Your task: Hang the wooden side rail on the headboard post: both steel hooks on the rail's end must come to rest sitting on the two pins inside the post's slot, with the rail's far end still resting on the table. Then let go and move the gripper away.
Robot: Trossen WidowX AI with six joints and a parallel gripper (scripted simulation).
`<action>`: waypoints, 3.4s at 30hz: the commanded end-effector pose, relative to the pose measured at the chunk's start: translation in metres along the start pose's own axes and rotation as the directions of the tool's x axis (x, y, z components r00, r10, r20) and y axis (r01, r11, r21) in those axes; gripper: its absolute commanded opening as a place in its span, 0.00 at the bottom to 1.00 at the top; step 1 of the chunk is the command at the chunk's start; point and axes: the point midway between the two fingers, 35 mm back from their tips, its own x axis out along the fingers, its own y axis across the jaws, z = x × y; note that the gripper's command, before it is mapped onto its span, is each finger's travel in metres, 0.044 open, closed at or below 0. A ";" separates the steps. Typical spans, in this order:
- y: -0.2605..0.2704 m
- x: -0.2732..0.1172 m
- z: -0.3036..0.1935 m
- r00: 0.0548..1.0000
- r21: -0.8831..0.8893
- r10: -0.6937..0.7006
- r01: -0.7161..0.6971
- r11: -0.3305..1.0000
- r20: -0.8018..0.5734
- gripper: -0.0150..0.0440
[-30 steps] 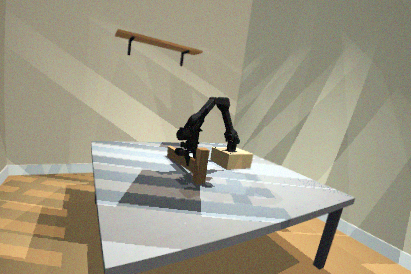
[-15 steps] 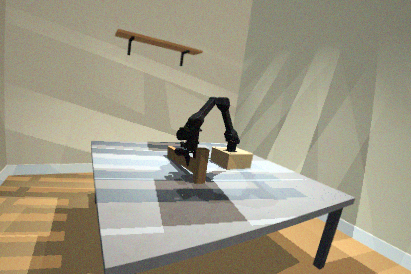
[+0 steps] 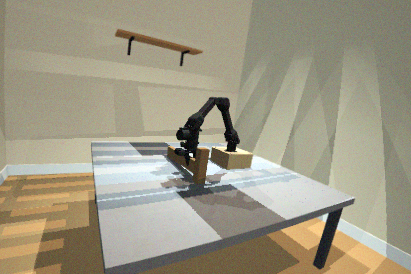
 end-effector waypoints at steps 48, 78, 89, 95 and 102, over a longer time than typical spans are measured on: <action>0.000 -0.002 -0.007 1.000 0.003 0.011 -0.011 1.000 -0.006 0.25; 0.001 0.001 -0.008 1.000 0.003 0.011 -0.011 1.000 -0.006 0.25; 0.001 0.003 -0.008 1.000 0.003 0.011 -0.011 1.000 -0.006 0.25; 0.001 0.004 -0.008 1.000 0.003 0.011 -0.011 1.000 -0.006 0.25; 0.001 0.005 -0.008 1.000 0.003 0.011 -0.011 1.000 -0.006 0.25</action>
